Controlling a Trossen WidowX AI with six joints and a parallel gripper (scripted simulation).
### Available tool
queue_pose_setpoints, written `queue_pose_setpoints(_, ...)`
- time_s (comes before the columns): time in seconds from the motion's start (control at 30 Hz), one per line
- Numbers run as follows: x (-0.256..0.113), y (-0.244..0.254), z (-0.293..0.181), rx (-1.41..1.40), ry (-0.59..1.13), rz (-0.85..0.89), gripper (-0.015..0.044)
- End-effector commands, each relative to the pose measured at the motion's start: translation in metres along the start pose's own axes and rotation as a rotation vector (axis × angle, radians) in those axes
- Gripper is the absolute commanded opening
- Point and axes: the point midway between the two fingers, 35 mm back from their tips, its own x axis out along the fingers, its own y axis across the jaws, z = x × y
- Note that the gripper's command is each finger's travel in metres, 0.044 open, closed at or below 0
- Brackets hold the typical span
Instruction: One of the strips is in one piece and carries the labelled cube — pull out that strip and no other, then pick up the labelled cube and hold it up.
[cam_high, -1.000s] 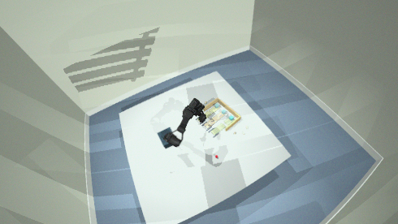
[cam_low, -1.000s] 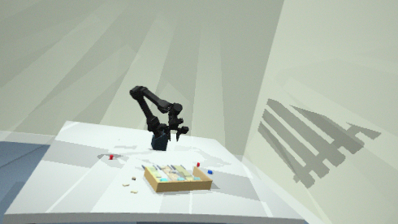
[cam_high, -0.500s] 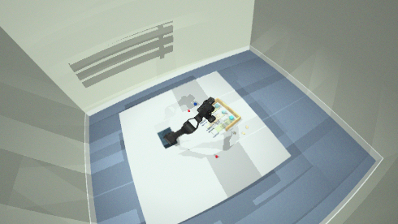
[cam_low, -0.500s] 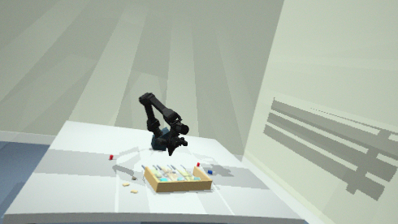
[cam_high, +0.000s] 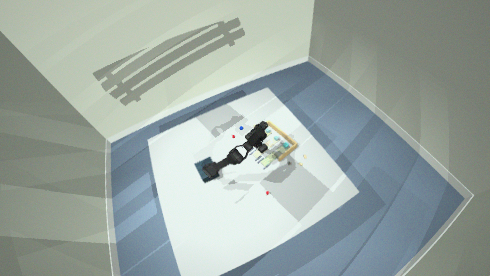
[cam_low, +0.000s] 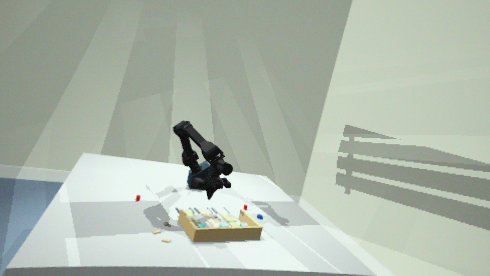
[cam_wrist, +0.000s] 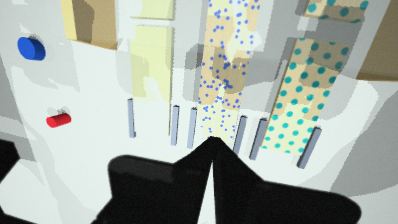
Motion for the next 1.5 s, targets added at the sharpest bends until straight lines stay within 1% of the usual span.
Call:
queue_pose_setpoints(0.0,0.011,0.001,-0.002,-0.009,0.014,0.003,0.0000)
queue_pose_setpoints(1.07,0.063,-0.003,-0.007,-0.009,0.015,0.000,0.0000)
queue_pose_setpoints(1.47,0.064,-0.003,-0.007,-0.009,0.015,0.000,0.0000)
